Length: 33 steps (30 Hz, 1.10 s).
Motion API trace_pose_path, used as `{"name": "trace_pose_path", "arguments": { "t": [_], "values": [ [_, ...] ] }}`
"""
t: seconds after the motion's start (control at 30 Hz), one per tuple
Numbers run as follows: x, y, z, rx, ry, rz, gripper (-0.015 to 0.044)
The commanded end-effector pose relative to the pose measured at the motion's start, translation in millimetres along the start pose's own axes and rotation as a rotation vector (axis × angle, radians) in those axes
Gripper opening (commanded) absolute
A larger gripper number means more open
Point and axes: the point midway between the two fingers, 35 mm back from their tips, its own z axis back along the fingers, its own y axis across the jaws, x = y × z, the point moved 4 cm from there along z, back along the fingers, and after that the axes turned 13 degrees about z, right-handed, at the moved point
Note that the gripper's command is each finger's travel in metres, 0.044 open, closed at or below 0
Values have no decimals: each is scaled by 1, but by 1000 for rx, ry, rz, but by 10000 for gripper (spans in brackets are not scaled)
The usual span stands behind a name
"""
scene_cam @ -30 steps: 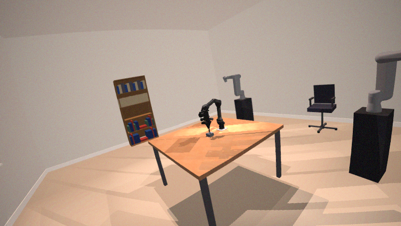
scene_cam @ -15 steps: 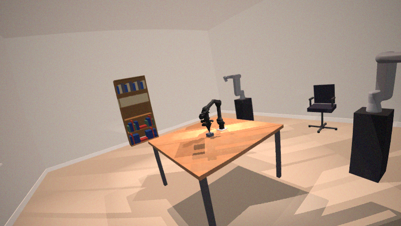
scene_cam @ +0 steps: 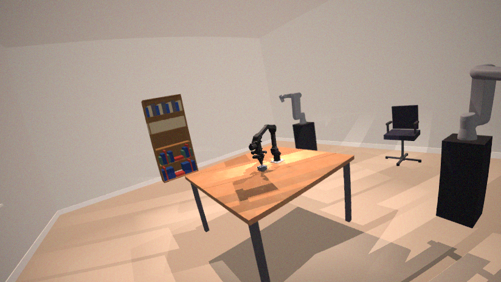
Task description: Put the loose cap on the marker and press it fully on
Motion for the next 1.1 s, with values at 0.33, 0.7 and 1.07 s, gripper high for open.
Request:
{"name": "trace_pose_path", "arguments": {
  "t": [0.33, 0.7, 1.07],
  "values": [
    [0, 0, 0, 0, 0, 0, 184],
    [0, 0, 0, 0, 0, 0, 440],
    [0, 0, 75, 0, 0, 0, 440]
  ]
}}
